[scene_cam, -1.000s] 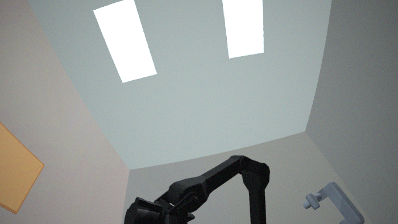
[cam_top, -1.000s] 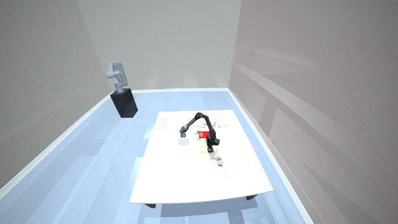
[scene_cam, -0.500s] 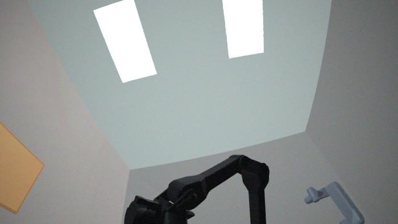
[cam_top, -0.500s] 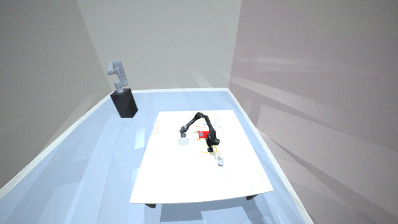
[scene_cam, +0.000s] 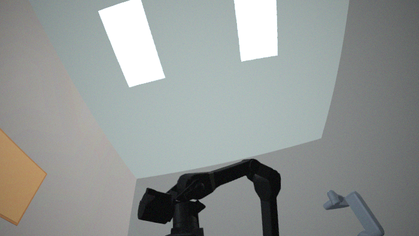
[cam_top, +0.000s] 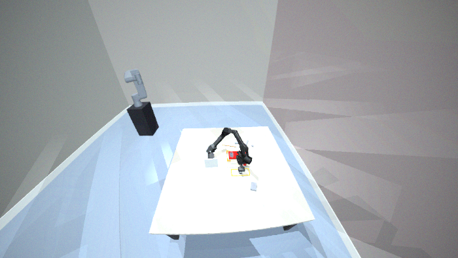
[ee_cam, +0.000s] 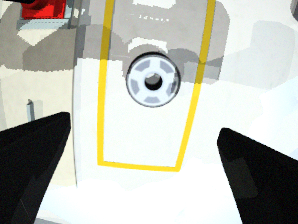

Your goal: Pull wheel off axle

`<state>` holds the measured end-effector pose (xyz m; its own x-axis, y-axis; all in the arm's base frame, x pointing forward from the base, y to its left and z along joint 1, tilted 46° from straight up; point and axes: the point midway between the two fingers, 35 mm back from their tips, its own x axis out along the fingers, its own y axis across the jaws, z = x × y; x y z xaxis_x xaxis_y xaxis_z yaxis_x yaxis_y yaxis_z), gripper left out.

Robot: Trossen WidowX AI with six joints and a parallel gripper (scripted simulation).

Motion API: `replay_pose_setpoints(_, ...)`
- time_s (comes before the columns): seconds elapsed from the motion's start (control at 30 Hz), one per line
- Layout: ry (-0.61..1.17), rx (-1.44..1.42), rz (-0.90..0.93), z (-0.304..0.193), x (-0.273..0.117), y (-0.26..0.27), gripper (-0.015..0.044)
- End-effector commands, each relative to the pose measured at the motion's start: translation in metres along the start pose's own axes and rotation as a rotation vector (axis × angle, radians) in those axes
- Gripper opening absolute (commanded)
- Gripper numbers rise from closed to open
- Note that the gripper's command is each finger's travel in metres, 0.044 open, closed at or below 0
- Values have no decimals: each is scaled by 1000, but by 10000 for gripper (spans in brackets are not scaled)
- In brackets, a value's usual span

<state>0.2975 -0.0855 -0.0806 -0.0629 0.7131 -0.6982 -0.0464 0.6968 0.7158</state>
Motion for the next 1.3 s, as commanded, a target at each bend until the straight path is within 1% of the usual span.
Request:
replay_pose_setpoints(0.0,0,-5,-18,-26,-23,8,440)
replay_pose_setpoints(0.23,-3,4,-3,-69,-47,29,440)
replay_pose_setpoints(1.27,-3,5,-3,-70,-48,30,440)
